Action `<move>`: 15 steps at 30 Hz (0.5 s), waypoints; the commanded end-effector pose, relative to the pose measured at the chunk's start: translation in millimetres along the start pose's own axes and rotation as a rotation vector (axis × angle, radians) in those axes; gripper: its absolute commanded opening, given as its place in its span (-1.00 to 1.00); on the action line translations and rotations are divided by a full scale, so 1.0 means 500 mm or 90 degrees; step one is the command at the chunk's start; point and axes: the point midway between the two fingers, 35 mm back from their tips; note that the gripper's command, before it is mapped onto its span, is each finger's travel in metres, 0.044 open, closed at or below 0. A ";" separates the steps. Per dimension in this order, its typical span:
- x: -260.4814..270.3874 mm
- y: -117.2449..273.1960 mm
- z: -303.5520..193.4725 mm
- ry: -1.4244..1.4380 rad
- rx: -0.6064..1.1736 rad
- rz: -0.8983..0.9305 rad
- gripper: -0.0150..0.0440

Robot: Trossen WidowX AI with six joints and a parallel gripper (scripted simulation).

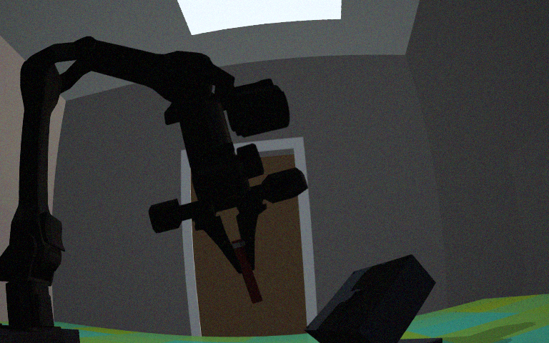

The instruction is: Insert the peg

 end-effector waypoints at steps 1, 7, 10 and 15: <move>0.000 0.000 0.002 0.023 0.003 0.006 -0.49; 0.002 0.001 0.005 0.058 0.004 0.016 -0.49; 0.003 0.002 0.006 0.075 0.004 0.022 -0.49; 0.005 0.003 0.009 0.103 0.004 0.030 -0.49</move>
Point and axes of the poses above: the point midway between the two fingers, 35 mm back from their tips, its own y axis back along the fingers, its own x axis across the jaws, z = x × y, and after that the axes turned 6 degrees about y, right-handed
